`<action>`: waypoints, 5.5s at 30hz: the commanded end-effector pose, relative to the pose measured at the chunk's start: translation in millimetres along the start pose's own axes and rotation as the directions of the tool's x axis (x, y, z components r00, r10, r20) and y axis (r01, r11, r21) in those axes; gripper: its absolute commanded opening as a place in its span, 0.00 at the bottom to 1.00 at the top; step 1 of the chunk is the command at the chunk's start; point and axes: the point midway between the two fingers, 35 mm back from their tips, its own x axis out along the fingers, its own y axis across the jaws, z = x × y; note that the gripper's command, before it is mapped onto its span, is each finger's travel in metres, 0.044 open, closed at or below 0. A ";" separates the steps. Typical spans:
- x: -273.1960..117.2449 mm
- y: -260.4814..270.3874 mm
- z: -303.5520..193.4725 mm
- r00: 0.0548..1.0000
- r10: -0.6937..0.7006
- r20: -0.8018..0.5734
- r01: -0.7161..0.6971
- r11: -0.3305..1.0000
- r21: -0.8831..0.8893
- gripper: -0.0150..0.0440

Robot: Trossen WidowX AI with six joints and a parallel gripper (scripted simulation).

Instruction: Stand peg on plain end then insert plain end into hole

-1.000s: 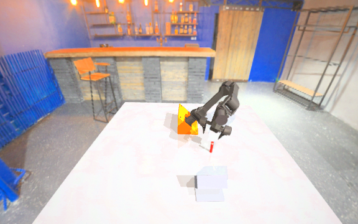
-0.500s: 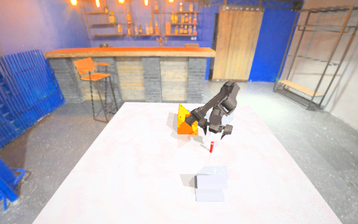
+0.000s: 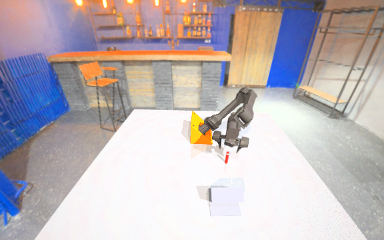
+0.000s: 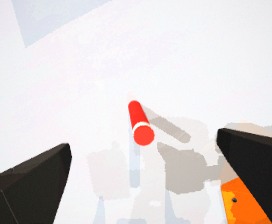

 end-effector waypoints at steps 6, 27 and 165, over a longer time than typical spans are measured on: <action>15.5 -0.9 -0.6 1.000 0.001 -0.003 -0.001 1.000 0.008 1.00; 49.4 -0.2 -1.8 1.000 0.005 -0.003 -0.005 1.000 0.008 1.00; -8.0 -30.3 71.9 0.894 0.078 0.441 -0.117 0.991 0.063 0.25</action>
